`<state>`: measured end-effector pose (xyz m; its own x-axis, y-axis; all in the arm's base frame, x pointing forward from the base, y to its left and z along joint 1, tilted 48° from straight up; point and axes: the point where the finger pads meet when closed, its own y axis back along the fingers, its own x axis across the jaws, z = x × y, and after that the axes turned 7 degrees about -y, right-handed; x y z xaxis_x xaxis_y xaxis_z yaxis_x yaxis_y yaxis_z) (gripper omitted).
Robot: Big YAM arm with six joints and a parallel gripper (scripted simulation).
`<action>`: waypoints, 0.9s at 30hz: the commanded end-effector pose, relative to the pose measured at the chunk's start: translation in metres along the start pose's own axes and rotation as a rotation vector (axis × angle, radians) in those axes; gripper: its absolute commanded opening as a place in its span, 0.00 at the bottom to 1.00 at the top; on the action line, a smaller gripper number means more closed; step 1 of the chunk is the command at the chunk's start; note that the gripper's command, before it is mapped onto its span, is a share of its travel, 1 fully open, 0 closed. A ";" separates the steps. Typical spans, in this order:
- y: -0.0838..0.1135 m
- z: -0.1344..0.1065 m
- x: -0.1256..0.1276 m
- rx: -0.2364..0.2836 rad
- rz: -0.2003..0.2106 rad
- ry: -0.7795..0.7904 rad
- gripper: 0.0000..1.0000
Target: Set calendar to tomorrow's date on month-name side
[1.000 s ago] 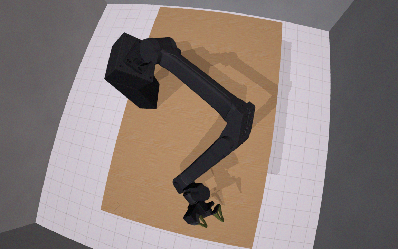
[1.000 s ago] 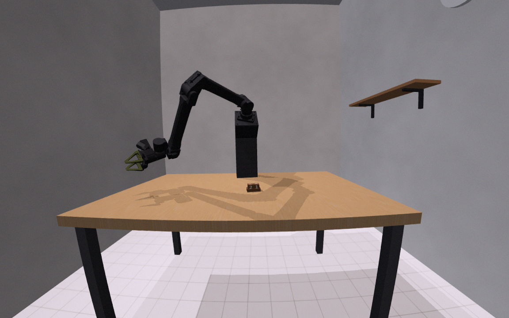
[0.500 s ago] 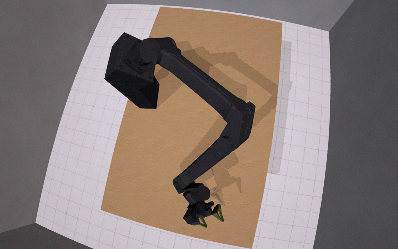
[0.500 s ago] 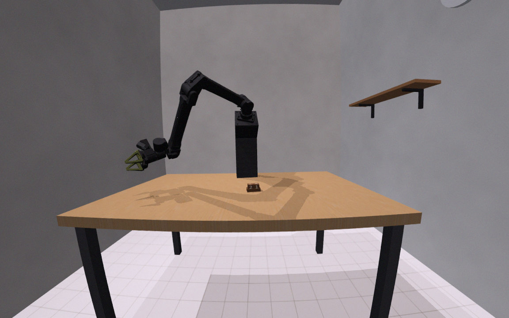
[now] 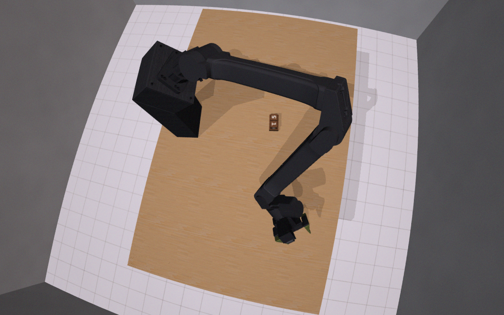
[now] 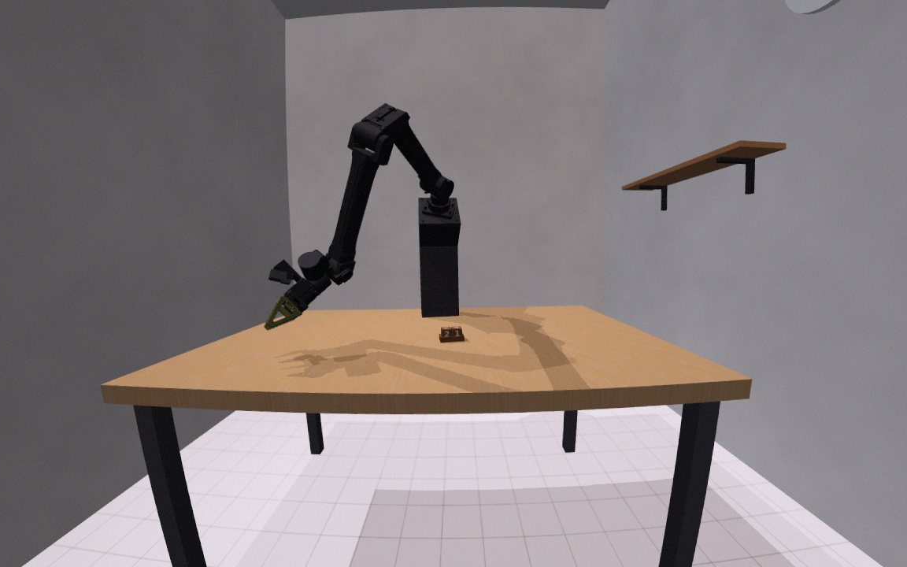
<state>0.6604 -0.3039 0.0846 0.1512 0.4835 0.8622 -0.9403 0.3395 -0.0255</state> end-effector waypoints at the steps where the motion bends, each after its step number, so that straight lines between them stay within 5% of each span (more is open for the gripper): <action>1: 0.017 -0.029 0.049 0.079 -0.011 0.155 1.00; 6: 0.056 -0.090 0.085 0.224 -0.035 0.286 1.00; 12: 0.130 -0.164 0.120 0.433 -0.037 0.486 1.00; 15: 0.139 -0.171 0.123 0.455 -0.036 0.507 1.00; 17: 0.185 -0.202 0.133 0.565 -0.020 0.619 1.00; 27: 0.314 -0.257 0.137 0.840 0.065 0.916 1.00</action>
<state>0.4876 0.0687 0.0660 0.0138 0.9575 0.2881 -0.8275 -0.1508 0.5409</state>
